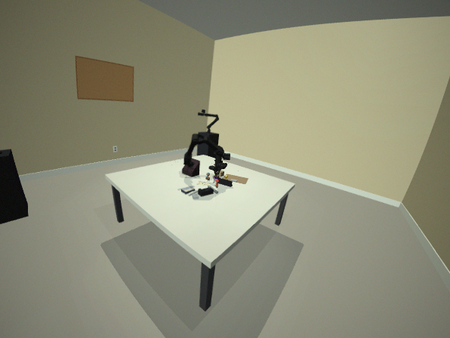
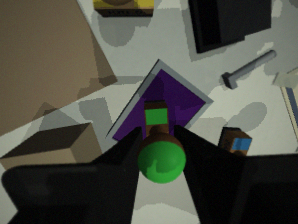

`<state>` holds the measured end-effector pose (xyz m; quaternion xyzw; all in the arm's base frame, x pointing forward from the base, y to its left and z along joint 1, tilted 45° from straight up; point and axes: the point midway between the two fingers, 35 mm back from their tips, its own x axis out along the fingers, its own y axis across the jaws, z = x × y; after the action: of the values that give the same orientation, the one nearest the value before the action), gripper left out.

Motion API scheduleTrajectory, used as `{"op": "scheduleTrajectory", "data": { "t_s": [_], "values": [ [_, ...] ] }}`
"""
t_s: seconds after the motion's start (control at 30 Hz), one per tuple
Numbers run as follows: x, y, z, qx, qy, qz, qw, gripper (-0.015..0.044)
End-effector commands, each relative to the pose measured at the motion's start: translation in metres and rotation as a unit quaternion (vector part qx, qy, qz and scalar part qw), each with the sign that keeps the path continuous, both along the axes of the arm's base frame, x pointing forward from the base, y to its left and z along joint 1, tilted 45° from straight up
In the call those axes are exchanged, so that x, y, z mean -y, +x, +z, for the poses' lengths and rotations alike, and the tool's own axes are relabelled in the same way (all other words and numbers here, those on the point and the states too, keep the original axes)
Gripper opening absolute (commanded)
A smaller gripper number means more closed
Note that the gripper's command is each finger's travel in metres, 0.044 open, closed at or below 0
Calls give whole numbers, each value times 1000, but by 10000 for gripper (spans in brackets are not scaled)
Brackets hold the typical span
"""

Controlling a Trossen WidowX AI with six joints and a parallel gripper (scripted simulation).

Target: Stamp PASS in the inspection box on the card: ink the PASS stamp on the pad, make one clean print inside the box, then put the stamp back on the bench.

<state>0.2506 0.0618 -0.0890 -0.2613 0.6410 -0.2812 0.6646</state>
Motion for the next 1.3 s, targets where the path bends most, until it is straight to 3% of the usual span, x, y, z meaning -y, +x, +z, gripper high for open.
{"op": "scheduleTrajectory", "data": {
  "t_s": [0.0,1.27],
  "values": [
    [2,1,-1,0,-2,0,1000,0],
    [-21,1,21,-1,-1,0,1000,0]
  ]
}}
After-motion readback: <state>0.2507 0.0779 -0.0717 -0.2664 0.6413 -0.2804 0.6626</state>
